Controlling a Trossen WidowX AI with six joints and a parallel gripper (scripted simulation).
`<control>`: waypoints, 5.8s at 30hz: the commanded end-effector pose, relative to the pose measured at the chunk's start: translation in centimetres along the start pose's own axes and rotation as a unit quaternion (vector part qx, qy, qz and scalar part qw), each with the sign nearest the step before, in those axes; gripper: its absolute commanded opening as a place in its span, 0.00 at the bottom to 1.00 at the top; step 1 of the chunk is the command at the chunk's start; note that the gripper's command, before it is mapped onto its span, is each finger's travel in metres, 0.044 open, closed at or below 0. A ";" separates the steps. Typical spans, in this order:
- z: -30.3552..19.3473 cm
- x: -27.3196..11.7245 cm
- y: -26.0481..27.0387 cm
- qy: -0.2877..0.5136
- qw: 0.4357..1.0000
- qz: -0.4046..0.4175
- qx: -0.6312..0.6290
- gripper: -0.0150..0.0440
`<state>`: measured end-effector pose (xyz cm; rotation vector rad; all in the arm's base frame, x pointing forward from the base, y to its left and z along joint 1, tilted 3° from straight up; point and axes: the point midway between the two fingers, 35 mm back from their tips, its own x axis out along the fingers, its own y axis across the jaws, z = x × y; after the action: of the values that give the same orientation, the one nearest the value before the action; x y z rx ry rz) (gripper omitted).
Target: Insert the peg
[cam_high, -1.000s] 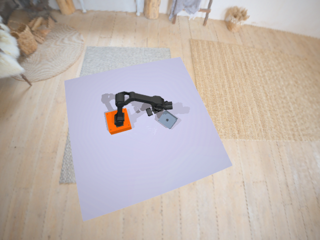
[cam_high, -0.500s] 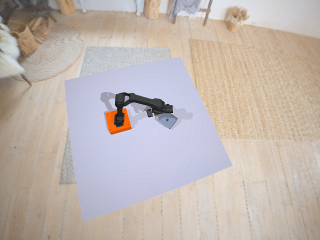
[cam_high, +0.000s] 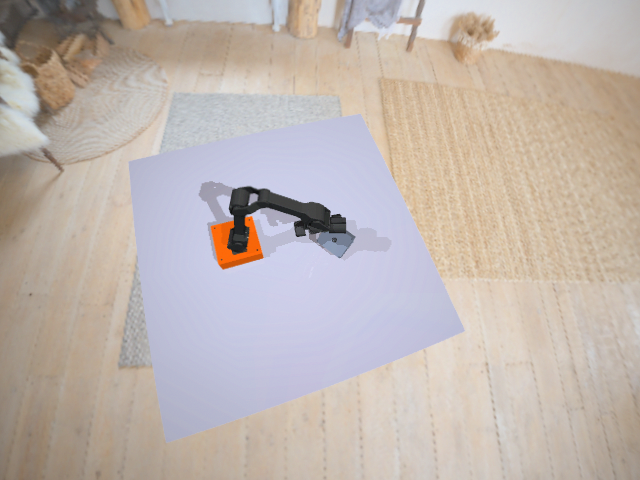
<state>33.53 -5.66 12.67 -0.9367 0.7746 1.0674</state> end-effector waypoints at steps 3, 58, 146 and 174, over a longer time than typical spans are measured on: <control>-0.6 -0.4 -0.2 -0.006 1.000 -0.010 0.022 0.25; -6.8 -5.0 -0.8 -0.055 0.971 -0.101 0.211 0.25; -7.7 0.9 -3.0 -0.071 0.958 -0.133 0.243 0.25; -7.8 1.6 -2.7 -0.072 0.958 -0.133 0.243 0.25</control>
<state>36.05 -12.78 9.03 -0.5244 0.7167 0.6541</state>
